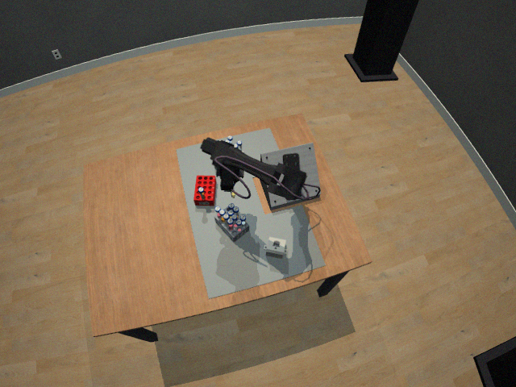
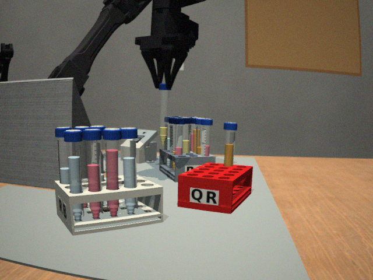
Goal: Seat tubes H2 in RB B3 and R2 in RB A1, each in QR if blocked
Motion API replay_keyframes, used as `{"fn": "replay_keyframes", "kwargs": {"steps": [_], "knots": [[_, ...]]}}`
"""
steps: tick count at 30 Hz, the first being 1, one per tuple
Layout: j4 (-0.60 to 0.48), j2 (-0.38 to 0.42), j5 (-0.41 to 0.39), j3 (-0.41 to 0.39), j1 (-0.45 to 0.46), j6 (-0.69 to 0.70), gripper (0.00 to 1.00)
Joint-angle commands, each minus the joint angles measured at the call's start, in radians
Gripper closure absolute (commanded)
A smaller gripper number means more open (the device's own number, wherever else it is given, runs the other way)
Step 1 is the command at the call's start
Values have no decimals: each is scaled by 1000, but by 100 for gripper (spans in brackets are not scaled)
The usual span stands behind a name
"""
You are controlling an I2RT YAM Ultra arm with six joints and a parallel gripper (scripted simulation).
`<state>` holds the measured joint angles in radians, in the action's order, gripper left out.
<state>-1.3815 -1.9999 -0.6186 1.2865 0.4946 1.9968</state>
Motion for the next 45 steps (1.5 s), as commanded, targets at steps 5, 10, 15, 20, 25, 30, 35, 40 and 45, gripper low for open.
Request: {"fn": "replay_keyframes", "kwargs": {"steps": [5,10,15,20,25,30,35,40,45], "knots": [[25,-88,21,74,46,39,100],[26,-148,29,118,63,56,100],[9,-185,32,148,72,65,100],[15,-244,41,198,87,80,100],[8,-280,43,231,95,10,100],[5,-247,34,233,96,-84,100],[1,-250,34,217,96,-246,100],[2,-252,33,218,97,-408,100],[2,-253,33,219,97,-573,100]]}}
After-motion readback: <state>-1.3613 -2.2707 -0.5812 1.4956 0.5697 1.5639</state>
